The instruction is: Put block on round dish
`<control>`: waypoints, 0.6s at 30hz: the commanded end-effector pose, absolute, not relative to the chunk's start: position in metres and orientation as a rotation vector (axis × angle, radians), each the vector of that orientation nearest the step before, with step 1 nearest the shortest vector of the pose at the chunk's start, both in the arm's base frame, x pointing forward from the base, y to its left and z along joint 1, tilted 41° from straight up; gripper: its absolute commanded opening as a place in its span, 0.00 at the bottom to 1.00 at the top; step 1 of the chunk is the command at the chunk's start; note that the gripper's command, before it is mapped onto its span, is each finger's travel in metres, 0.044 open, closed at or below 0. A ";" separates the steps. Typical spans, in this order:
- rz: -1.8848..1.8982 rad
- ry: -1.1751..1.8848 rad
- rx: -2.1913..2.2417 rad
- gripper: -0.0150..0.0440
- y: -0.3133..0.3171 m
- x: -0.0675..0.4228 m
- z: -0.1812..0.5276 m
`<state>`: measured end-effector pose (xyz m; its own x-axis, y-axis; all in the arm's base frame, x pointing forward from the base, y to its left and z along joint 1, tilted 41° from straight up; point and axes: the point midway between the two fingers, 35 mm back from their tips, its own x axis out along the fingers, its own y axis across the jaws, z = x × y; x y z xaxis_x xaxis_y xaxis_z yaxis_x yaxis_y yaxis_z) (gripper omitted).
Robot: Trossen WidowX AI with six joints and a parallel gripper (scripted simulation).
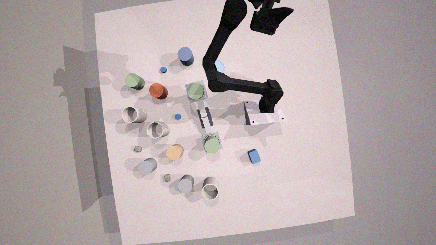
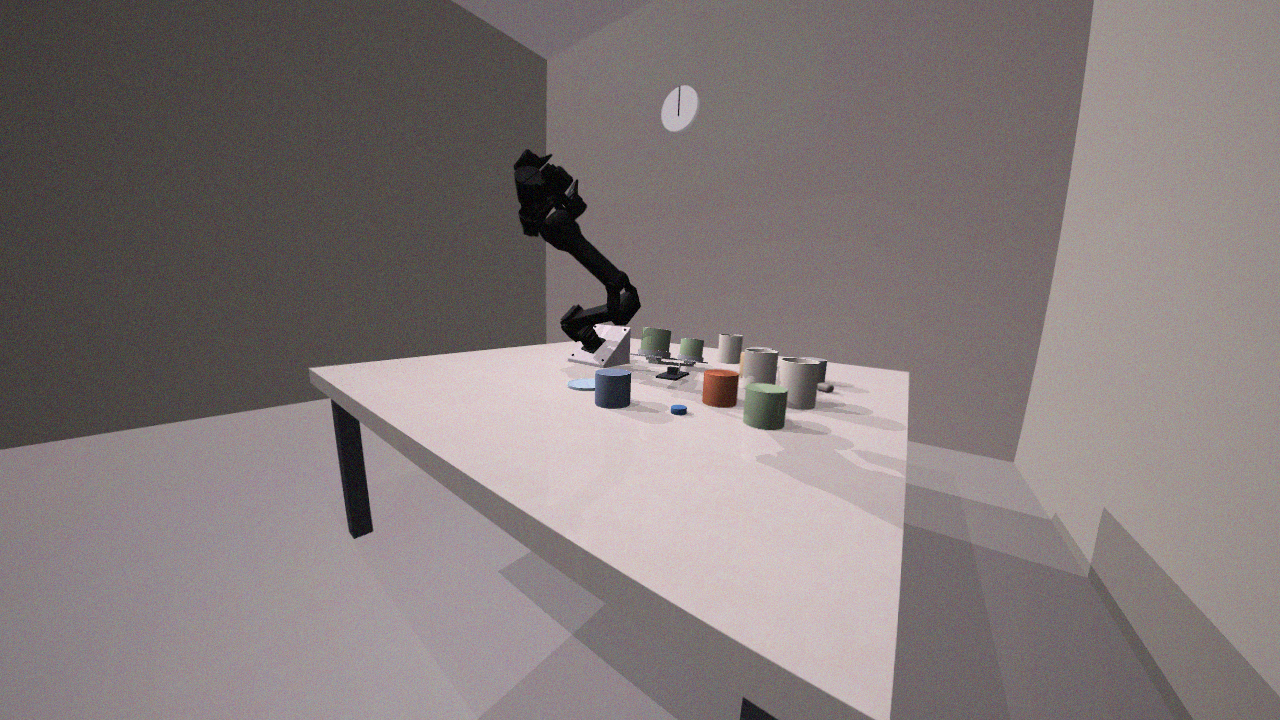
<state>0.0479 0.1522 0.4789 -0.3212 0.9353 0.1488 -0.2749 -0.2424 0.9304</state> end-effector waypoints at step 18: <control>2.113 1.173 0.733 1.00 0.135 -0.036 0.483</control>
